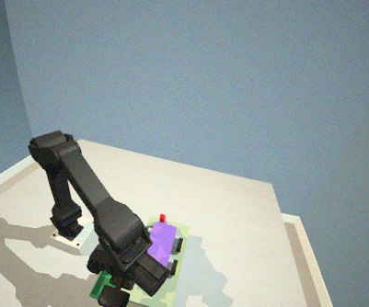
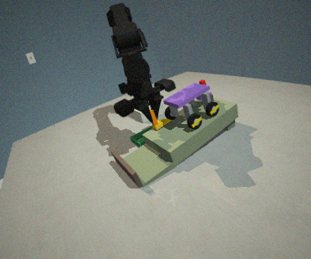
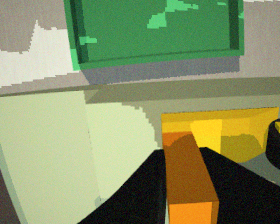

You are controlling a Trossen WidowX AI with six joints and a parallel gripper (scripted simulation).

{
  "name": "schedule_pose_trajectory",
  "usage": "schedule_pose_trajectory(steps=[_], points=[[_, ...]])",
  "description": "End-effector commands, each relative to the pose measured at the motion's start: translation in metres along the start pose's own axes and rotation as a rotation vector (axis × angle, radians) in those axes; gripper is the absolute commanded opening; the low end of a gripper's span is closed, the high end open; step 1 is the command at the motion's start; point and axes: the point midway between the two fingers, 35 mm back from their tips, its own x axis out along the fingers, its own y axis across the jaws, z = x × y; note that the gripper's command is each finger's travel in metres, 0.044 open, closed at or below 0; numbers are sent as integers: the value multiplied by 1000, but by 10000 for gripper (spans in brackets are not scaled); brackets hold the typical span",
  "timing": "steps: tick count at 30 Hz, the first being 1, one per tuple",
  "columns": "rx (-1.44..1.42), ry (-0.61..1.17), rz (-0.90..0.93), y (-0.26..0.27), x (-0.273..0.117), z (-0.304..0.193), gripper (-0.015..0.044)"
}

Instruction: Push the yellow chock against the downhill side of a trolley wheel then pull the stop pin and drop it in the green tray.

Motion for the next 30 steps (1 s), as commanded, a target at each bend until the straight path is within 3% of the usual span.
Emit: schedule_pose_trajectory(steps=[1, 7, 14, 30], points=[[-1, 0, -1, 0, 0, 0, 0], [-1, 0, -1, 0, 0, 0, 0], [-1, 0, -1, 0, 0, 0, 184], [0, 4, -10, 1, -46, 1, 190]])
